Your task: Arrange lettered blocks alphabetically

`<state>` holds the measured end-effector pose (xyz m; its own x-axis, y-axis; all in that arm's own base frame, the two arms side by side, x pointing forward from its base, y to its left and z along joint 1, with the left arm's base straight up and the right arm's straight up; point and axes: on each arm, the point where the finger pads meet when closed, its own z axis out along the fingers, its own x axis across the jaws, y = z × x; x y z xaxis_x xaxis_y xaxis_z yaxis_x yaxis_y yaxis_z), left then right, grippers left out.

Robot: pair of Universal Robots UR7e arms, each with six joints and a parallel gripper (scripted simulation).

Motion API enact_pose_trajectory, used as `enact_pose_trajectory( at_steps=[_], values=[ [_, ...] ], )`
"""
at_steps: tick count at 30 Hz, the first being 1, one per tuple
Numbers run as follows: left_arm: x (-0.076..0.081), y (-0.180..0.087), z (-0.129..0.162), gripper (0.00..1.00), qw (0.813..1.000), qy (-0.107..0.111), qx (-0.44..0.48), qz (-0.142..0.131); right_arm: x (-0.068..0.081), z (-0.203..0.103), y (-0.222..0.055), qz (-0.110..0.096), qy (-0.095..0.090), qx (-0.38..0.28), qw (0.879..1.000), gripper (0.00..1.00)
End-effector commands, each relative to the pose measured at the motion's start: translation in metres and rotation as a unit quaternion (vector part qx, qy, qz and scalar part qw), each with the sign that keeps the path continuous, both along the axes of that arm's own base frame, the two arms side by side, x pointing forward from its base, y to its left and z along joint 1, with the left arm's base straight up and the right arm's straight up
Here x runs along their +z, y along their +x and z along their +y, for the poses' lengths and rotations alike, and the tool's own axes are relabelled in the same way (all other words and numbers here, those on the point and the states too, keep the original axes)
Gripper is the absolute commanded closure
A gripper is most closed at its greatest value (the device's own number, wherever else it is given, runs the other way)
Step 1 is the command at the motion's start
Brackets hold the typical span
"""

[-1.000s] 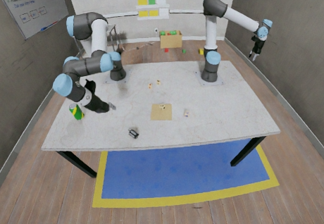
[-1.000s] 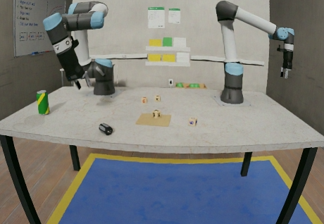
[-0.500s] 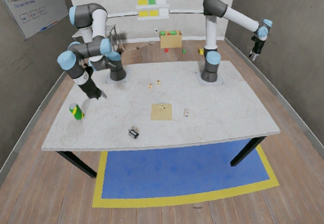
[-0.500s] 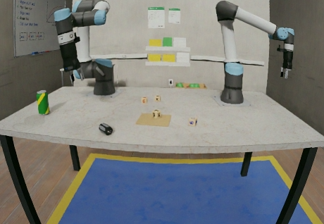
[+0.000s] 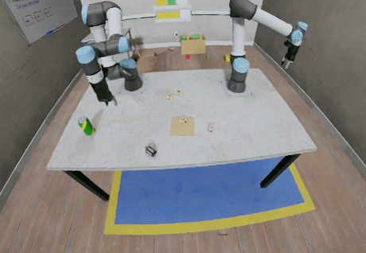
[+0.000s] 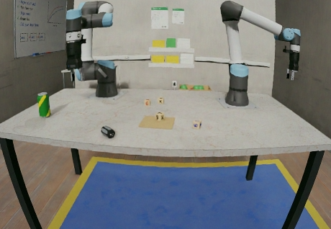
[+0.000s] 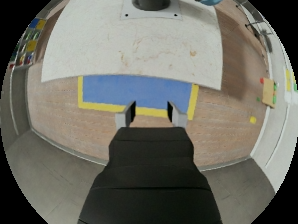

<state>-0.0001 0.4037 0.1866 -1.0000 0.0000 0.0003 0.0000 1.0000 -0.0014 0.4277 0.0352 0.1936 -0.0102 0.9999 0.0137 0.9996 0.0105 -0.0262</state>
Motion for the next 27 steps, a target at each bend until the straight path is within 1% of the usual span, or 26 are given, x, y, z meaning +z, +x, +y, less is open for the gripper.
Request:
enact_pose_trajectory(
  at_steps=[1, 6, 8, 15, 23, 25, 27],
  values=[
    [0.0, 0.0, 0.0, 0.0, 1.0, 0.001, 0.0, 0.0, 0.009, 0.051, 0.03, 0.008, 0.003, 0.007, 1.0, 0.0],
    [0.0, 0.0, 0.0, 0.0, 1.0, 0.001, 0.0, 0.0, 0.013, 0.12, 0.06, 0.024, 0.008, 0.016, 1.0, 0.0],
    [0.0, 0.0, 0.0, 0.0, 1.0, 0.001, 0.0, 0.0, 0.013, 0.12, 0.06, 0.024, 0.008, 0.016, 1.0, 0.0],
    [0.0, 0.0, 0.0, 0.0, 1.0, 0.001, 0.0, 0.0, 0.01, 0.219, 0.084, 0.047, 0.01, 0.026, 0.998, 0.0],
    [0.0, 0.0, 0.0, 0.0, 1.0, 0.001, 0.0, 0.0, -0.003, 0.325, 0.09, 0.071, 0.008, 0.037, 0.997, 0.0],
    [0.0, 0.0, 0.0, 0.0, 1.0, 0.001, 0.0, 0.0, -0.003, 0.325, 0.09, 0.071, 0.008, 0.037, 0.997, 0.0],
    [0.0, 0.0, 0.0, 0.0, 1.0, 0.001, 0.0, 0.0, -0.008, 0.349, 0.088, 0.076, 0.007, 0.039, 0.996, 0.0]
  ],
)
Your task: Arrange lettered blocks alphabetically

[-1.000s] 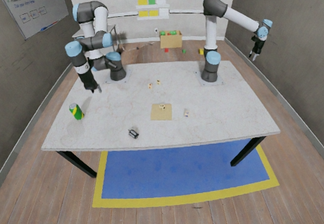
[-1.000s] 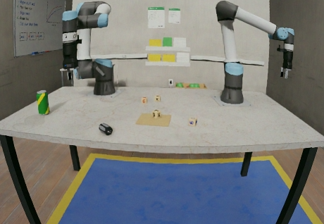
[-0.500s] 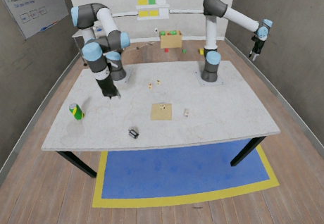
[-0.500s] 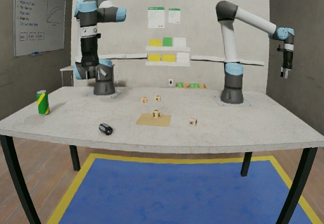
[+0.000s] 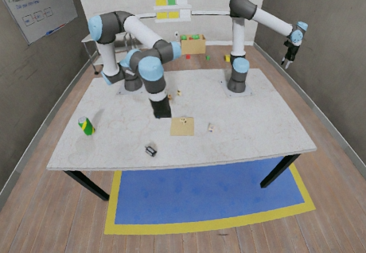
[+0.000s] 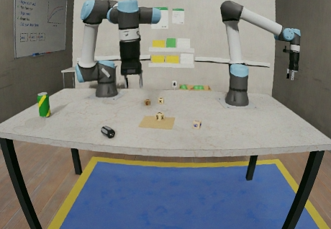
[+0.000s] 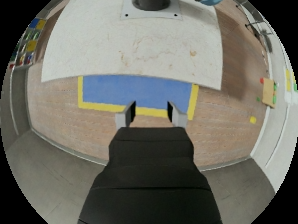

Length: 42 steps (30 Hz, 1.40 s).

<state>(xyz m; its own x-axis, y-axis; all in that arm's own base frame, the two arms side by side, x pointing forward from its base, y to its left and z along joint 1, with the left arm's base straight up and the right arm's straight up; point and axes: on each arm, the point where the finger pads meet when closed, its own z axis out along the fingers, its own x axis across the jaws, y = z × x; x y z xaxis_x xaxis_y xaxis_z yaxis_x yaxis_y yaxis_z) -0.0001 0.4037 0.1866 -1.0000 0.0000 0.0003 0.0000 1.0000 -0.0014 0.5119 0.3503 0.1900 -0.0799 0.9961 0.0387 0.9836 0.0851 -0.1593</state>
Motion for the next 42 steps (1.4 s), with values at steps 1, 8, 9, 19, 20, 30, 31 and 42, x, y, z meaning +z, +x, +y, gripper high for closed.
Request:
enact_pose_trajectory(
  at_steps=[1, 8, 9, 19, 20, 30, 31, 42],
  values=[
    [0.0, 0.0, 0.0, 0.0, 1.0, 0.001, 0.0, 0.0, -0.007, 0.046, 0.003, 0.011, -0.003, 0.004, 1.0, 0.0],
    [0.0, 0.0, 0.0, 0.0, 1.0, 0.001, 0.0, 0.0, -0.024, 0.118, -0.011, 0.027, -0.008, 0.012, 1.0, 0.0],
    [0.0, 0.0, 0.0, 0.0, 1.0, 0.001, 0.0, 0.0, -0.026, 0.127, -0.013, 0.029, -0.009, 0.013, 0.999, 0.0],
    [0.0, 0.0, 0.0, 0.0, 1.0, 0.001, 0.0, 0.0, -0.044, 0.186, -0.034, 0.042, -0.016, 0.019, 0.999, 0.0],
    [0.0, 0.0, 0.0, 0.0, 1.0, 0.001, 0.0, 0.0, -0.046, 0.191, -0.036, 0.044, -0.016, 0.02, 0.999, 0.0],
    [0.0, 0.0, 0.0, 0.0, 1.0, 0.001, 0.0, 0.0, -0.061, 0.232, -0.056, 0.053, -0.022, 0.024, 0.998, 0.0],
    [0.0, 0.0, 0.0, 0.0, 1.0, 0.001, 0.0, 0.0, -0.061, 0.232, -0.056, 0.053, -0.022, 0.024, 0.998, 0.0],
    [0.0, 0.0, 0.0, 0.0, 1.0, 0.001, 0.0, 0.0, -0.067, 0.246, -0.064, 0.056, -0.025, 0.026, 0.998, 0.0]
  ],
)
